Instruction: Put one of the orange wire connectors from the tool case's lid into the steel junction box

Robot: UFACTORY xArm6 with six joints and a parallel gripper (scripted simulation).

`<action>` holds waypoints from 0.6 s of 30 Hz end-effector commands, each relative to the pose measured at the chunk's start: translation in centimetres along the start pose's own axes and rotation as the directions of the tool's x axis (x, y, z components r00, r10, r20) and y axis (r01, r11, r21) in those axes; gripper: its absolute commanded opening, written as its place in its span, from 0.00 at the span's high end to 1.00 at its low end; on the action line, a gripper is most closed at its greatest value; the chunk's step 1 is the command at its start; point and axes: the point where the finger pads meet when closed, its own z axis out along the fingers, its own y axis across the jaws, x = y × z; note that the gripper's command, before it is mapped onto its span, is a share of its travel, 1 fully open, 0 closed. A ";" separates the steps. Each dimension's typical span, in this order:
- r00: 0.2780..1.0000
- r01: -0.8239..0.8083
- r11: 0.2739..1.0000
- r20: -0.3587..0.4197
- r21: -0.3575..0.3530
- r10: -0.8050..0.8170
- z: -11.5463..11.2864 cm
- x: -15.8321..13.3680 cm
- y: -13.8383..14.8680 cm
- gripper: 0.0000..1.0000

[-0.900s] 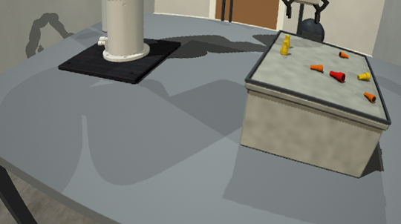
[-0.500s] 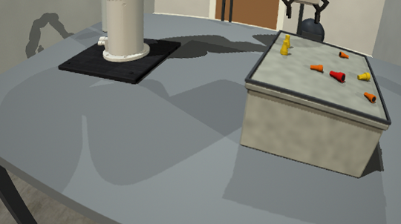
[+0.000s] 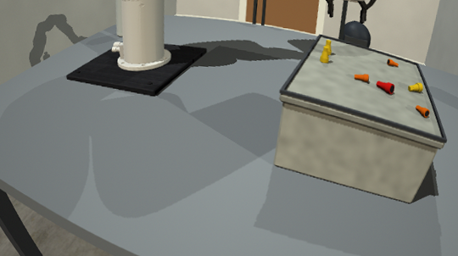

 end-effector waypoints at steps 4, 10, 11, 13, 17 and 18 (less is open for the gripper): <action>1.000 -0.002 1.000 0.002 0.006 0.002 -3.8 0.9 -0.4 0.00; 1.000 -0.002 1.000 0.003 0.006 0.002 -6.4 1.7 -0.4 0.00; 1.000 -0.002 1.000 0.003 0.005 0.002 -7.0 1.9 -0.4 0.00; 1.000 -0.002 1.000 0.003 0.005 0.002 -8.0 2.2 -0.3 0.00; 1.000 -0.001 1.000 0.004 0.004 0.001 -9.4 2.7 -0.2 0.00; 1.000 -0.001 1.000 0.005 0.004 0.001 -9.6 2.7 -0.2 0.00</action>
